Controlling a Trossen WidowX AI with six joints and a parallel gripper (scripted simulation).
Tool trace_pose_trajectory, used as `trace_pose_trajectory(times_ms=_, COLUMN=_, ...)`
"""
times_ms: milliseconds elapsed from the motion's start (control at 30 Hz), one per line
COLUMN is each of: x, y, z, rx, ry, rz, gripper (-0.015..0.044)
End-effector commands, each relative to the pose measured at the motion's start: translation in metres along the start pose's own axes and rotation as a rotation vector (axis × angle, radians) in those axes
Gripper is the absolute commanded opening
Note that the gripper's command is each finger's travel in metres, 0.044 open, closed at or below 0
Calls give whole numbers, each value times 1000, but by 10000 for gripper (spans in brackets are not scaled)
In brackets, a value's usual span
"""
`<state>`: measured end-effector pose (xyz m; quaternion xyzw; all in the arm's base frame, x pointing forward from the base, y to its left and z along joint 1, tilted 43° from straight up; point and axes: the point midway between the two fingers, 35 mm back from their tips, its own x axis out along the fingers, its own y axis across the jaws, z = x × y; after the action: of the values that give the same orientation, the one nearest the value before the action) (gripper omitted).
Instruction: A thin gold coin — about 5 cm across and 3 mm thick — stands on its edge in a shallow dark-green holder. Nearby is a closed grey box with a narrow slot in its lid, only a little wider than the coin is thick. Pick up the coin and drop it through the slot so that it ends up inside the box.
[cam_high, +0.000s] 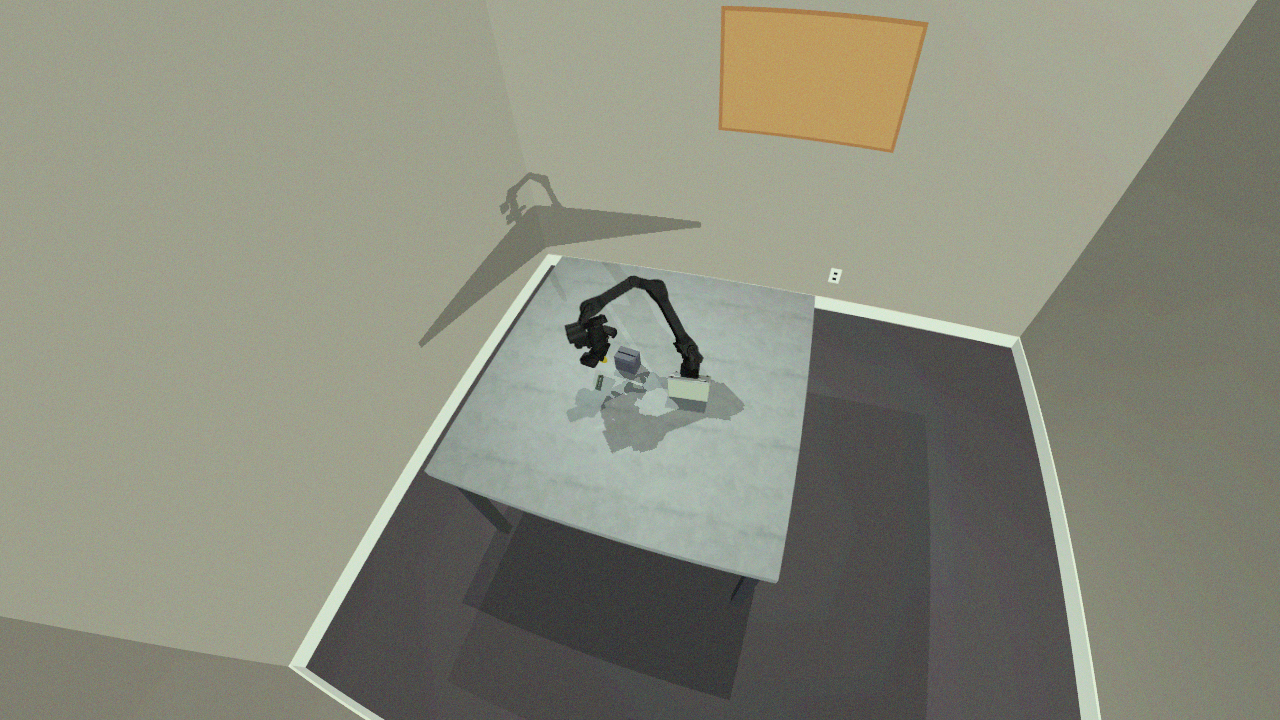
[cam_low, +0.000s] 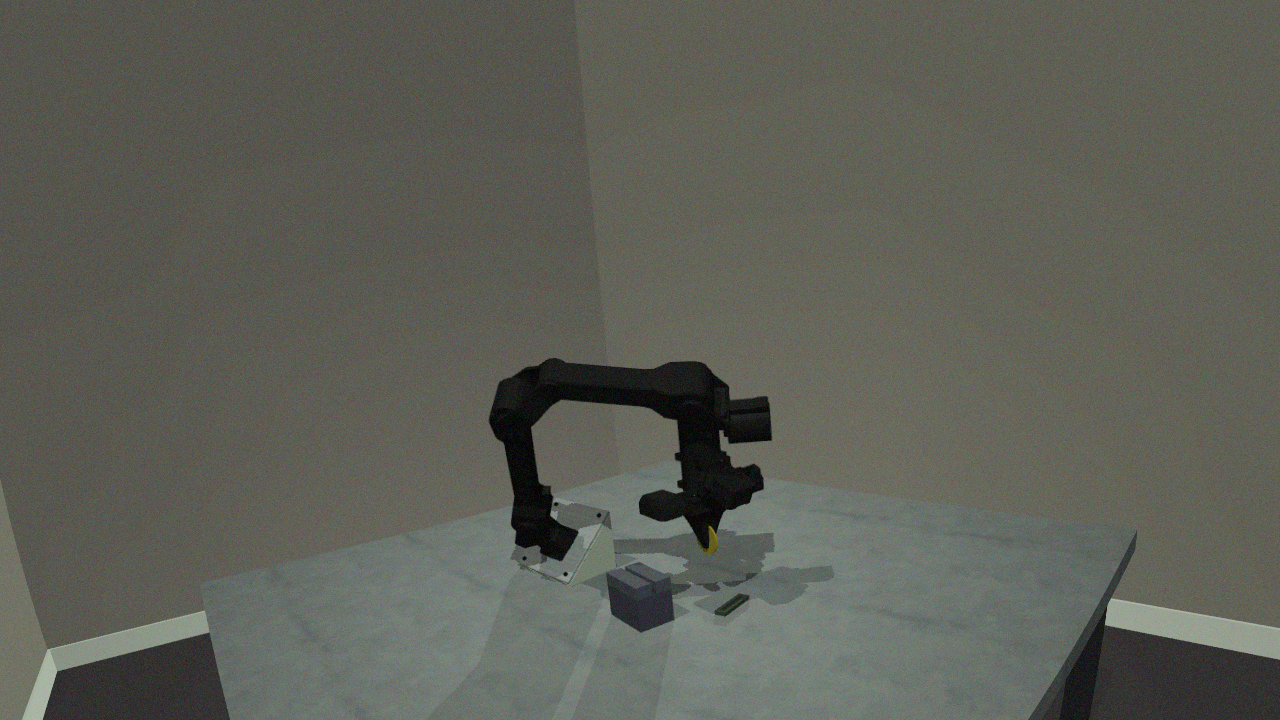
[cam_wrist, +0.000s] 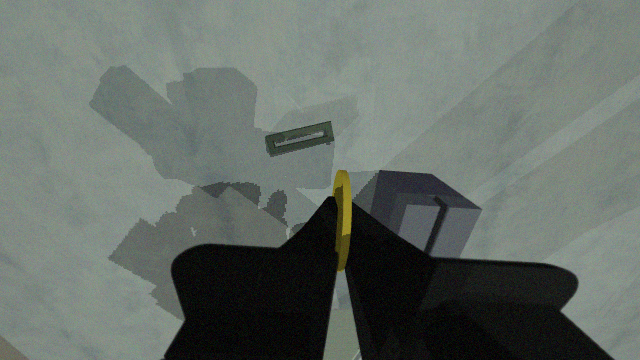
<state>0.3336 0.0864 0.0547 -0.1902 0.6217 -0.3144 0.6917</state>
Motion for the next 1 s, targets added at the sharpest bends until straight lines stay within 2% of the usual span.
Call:
trace_pose_trajectory(times_ms=0, x=-1, y=-10, z=-5, rx=-3, ry=-2, rz=0, gripper=0)
trace_pose_trajectory(times_ms=967, x=1, y=-74, z=-45, rx=-5, ry=0, rz=-3, gripper=0)
